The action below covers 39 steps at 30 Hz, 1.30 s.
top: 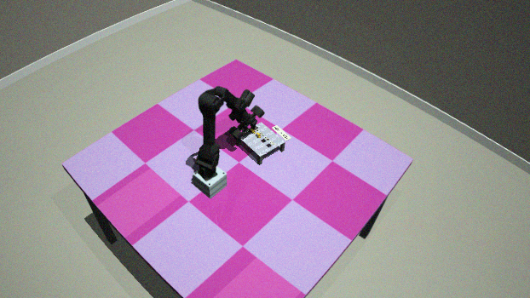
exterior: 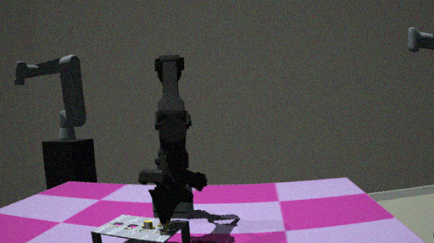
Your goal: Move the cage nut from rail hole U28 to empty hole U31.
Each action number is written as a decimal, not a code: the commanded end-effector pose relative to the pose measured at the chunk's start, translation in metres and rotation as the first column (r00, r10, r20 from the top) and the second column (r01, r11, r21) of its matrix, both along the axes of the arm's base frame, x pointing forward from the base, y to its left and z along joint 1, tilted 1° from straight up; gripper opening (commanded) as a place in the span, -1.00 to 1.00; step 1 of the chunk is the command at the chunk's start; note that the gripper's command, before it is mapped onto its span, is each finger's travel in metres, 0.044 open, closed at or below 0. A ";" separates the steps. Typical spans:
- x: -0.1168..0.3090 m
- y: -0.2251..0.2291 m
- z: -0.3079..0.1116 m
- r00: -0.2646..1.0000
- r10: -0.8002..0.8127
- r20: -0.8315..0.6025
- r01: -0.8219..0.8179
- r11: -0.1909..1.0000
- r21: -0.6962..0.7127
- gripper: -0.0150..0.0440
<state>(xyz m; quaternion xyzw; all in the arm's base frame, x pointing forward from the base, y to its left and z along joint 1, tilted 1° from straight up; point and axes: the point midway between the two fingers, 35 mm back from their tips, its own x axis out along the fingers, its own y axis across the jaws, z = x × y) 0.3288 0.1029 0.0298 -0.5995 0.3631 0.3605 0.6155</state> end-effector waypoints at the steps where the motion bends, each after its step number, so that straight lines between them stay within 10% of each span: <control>1: 0.002 0.001 0.002 1.000 0.003 -0.003 -0.003 1.000 0.005 -0.37; 39: 0.006 0.002 0.003 0.999 0.004 -0.037 -0.004 1.000 0.005 -0.37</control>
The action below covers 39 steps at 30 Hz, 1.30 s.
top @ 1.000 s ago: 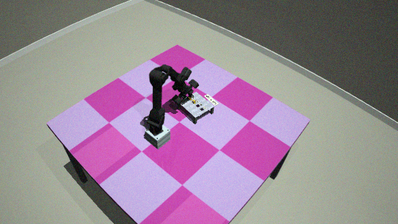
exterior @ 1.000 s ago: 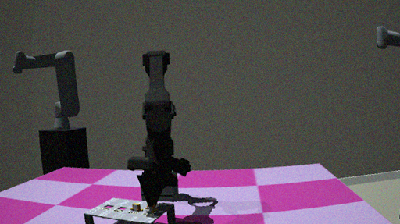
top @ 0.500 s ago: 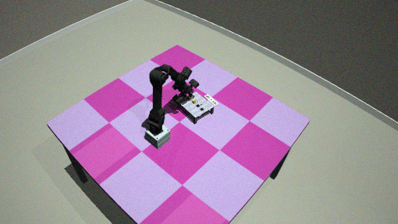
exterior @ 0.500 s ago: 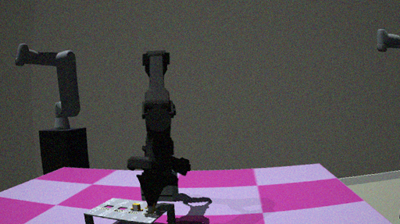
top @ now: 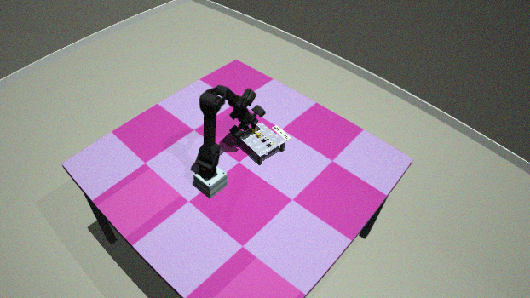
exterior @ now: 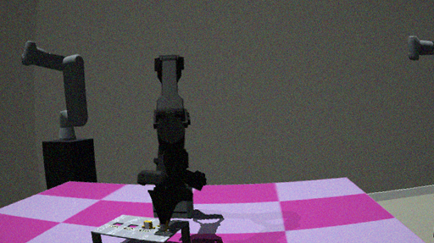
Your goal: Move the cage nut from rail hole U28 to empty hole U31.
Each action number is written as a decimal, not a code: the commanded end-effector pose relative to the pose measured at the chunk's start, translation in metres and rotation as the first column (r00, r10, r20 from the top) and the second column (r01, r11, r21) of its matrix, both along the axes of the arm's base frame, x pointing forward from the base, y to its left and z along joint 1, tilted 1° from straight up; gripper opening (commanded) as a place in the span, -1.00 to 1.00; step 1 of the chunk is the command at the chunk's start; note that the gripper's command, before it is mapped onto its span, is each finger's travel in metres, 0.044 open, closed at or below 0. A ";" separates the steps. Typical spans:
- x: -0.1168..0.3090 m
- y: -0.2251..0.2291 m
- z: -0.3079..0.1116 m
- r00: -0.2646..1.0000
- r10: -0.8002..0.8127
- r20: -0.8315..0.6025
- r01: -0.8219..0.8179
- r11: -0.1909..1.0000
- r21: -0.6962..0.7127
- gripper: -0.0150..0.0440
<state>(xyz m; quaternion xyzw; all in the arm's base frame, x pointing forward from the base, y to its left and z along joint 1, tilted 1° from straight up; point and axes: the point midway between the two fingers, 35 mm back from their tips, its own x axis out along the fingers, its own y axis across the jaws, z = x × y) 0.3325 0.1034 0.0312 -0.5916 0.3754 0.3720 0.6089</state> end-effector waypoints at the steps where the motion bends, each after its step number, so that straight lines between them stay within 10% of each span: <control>1: 0.002 0.001 0.002 1.000 0.005 0.003 -0.005 1.000 0.004 -0.37; 39: 0.003 0.002 0.004 1.000 0.005 -0.028 -0.005 1.000 0.004 -0.37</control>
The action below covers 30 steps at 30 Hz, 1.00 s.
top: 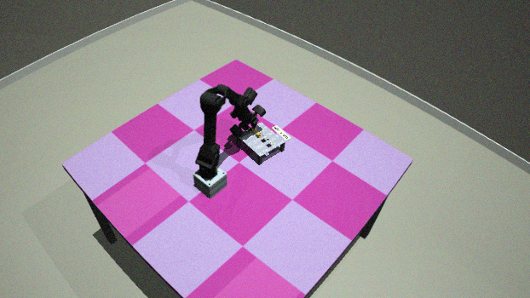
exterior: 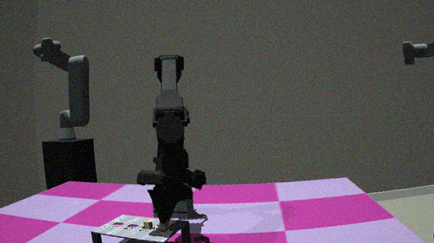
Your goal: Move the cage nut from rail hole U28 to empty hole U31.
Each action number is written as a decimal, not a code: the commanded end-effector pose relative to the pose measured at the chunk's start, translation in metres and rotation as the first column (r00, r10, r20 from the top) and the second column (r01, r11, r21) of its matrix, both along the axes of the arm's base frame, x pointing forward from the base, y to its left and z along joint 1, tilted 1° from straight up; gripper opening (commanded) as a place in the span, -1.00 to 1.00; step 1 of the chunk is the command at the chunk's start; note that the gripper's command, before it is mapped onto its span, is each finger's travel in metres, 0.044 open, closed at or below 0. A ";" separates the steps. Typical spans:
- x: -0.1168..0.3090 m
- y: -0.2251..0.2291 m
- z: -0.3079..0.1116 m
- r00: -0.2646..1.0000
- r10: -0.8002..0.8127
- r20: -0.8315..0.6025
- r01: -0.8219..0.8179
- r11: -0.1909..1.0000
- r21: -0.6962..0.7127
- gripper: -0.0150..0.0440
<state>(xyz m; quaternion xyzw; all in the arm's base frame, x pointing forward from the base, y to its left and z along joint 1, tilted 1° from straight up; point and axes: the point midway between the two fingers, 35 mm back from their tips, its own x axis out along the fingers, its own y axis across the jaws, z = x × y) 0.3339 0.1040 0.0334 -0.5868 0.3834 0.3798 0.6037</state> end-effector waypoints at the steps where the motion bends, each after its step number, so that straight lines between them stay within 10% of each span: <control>1: 0.002 0.001 0.002 1.000 0.005 -0.003 -0.005 1.000 0.004 -0.37; 30: 0.002 0.002 0.004 1.000 0.005 -0.014 -0.005 1.000 0.004 -0.37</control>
